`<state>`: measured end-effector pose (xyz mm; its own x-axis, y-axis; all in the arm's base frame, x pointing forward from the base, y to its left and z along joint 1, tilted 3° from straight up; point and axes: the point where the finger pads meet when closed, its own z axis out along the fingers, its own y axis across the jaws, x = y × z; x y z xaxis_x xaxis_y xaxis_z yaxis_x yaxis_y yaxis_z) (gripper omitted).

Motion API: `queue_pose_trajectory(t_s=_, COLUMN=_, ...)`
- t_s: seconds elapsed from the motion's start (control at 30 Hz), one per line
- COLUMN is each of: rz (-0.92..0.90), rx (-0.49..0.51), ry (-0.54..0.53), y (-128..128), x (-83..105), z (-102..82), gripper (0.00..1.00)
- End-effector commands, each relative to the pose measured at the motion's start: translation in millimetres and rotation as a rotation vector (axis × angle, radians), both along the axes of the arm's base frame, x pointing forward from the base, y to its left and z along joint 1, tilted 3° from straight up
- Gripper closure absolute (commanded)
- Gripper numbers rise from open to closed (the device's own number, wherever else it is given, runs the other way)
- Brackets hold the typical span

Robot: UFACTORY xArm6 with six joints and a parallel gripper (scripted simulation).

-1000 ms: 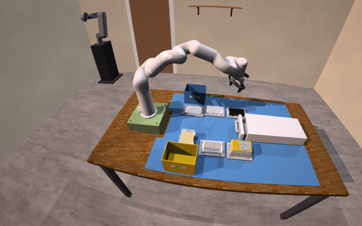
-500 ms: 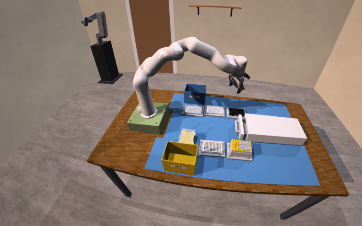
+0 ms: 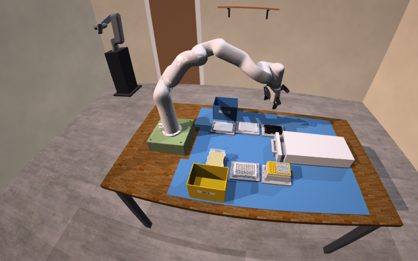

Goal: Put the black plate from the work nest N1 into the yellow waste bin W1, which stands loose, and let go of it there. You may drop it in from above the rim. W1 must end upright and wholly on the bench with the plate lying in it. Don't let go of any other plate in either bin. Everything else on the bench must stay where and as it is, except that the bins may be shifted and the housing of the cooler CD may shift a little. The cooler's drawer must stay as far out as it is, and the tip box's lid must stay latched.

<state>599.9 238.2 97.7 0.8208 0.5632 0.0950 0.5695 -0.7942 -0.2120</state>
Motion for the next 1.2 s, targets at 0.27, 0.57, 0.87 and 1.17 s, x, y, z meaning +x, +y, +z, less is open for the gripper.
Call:
queue_pose_trajectory(t_s=0.27, rz=-0.102, rx=-0.047, ry=0.008, y=-41.4, x=-14.6, z=18.7, gripper=0.00)
queue_pose_trajectory(t_s=0.57, rz=-0.160, rx=-0.075, ry=0.017, y=-70.0, x=-28.6, z=28.3, gripper=0.00)
queue_pose_trajectory(t_s=0.87, rz=-0.219, rx=-0.103, ry=0.025, y=-93.6, x=-42.5, z=35.4, gripper=0.00)
queue_pose_trajectory(t_s=1.17, rz=-0.277, rx=-0.130, ry=0.033, y=-119.3, x=-59.9, z=42.3, gripper=0.00)
